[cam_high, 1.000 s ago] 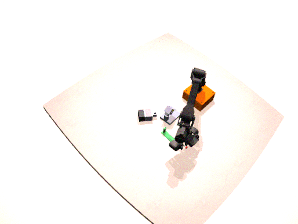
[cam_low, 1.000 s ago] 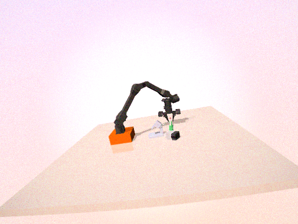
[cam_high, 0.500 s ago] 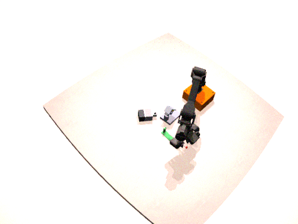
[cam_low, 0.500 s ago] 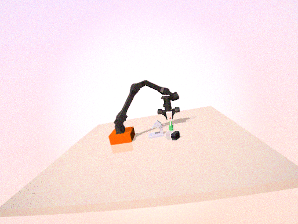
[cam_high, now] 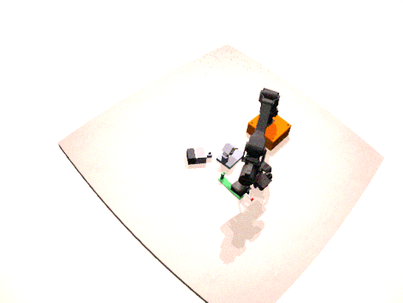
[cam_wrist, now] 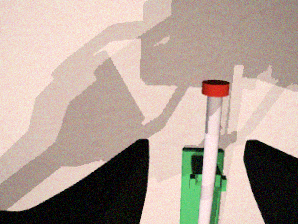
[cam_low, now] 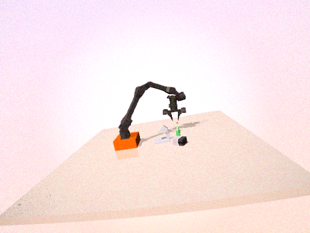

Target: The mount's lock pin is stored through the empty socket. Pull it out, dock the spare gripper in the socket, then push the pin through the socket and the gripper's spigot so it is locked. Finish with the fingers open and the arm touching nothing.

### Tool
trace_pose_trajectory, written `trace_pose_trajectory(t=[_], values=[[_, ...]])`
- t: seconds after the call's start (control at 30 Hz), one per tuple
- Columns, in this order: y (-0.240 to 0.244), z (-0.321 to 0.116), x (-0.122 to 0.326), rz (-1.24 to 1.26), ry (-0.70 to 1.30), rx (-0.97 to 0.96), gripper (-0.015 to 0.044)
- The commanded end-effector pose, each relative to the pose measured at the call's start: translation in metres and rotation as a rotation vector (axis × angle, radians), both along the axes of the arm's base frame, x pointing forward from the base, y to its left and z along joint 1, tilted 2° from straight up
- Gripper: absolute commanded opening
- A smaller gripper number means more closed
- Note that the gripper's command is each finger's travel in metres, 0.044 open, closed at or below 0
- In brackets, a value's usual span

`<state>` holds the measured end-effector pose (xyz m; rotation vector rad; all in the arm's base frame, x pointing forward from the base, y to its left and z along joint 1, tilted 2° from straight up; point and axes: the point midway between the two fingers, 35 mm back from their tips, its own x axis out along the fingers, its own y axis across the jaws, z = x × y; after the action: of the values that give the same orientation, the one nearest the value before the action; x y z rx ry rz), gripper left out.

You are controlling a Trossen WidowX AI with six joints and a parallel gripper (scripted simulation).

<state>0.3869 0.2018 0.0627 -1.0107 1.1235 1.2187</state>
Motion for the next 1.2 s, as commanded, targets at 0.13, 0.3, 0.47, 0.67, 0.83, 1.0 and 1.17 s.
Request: trace_pose_trajectory(t=[0.13,0.3,0.47,0.67,0.83,1.0,1.17], values=[[0.000,0.020,-0.002,0.000,0.006,-0.003,0.0200],[-0.001,0.012,-0.002,0.000,0.008,-0.004,0.0331],[-0.042,0.052,0.001,-0.003,-0.041,-0.031,0.0200],[-0.059,0.065,-0.001,-0.004,-0.060,-0.044,0.0180],[-0.059,0.025,0.003,-0.004,-0.060,-0.044,0.0180],[-0.060,-0.003,0.003,-0.004,-0.060,-0.044,0.0180],[-0.060,-0.008,0.003,-0.004,-0.060,-0.044,0.0180]])
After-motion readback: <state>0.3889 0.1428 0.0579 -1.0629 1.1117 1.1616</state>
